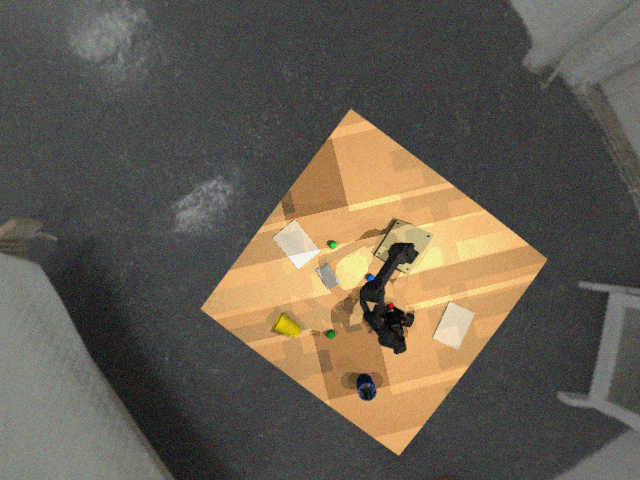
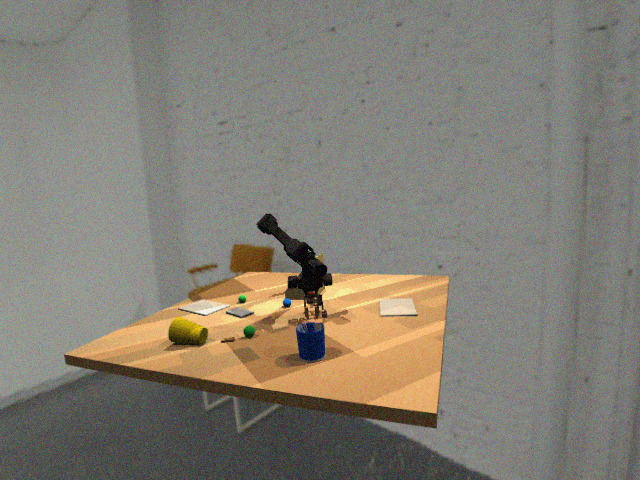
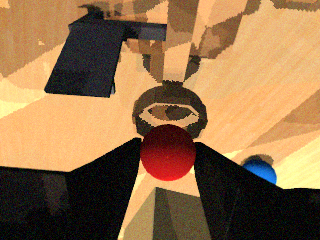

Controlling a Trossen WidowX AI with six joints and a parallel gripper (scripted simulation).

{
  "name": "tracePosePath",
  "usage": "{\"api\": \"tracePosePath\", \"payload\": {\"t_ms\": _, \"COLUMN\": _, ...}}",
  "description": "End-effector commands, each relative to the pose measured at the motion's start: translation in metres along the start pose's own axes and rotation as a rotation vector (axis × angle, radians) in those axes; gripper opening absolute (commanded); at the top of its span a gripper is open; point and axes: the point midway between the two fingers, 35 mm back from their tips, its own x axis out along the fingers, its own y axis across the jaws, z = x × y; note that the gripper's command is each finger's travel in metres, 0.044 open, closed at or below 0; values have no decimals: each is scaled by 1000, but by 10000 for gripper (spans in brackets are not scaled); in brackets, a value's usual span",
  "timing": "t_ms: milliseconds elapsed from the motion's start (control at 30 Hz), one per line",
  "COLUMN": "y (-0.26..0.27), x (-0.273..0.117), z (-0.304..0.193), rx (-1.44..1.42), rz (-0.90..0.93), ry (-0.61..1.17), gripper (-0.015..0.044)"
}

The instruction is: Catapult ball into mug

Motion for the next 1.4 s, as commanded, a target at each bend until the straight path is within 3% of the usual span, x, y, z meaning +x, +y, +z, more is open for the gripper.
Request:
{"api": "tracePosePath", "payload": {"t_ms": 0, "y": 0, "x": -1, "z": 0, "rx": 0, "rz": 0, "ry": -1, "gripper": 0}}
{"api": "tracePosePath", "payload": {"t_ms": 67, "y": 0, "x": -1, "z": 0, "rx": 0, "rz": 0, "ry": -1, "gripper": 0}}
{"api": "tracePosePath", "payload": {"t_ms": 400, "y": 0, "x": -4, "z": -1, "rx": 0, "rz": 0, "ry": -2, "gripper": 263}}
{"api": "tracePosePath", "payload": {"t_ms": 633, "y": 1, "x": -101, "z": -34, "rx": -7, "rz": 2, "ry": -3, "gripper": 440}}
{"api": "tracePosePath", "payload": {"t_ms": 733, "y": 1, "x": -110, "z": -39, "rx": -8, "rz": 1, "ry": -2, "gripper": 440}}
{"api": "tracePosePath", "payload": {"t_ms": 767, "y": 2, "x": -86, "z": -24, "rx": -12, "rz": 3, "ry": -16, "gripper": 440}}
{"api": "tracePosePath", "payload": {"t_ms": 833, "y": 6, "x": -91, "z": -12, "rx": -12, "rz": 21, "ry": -57, "gripper": 440}}
{"api": "tracePosePath", "payload": {"t_ms": 1367, "y": 30, "x": -176, "z": 128, "rx": 3, "rz": 120, "ry": -580, "gripper": 440}}
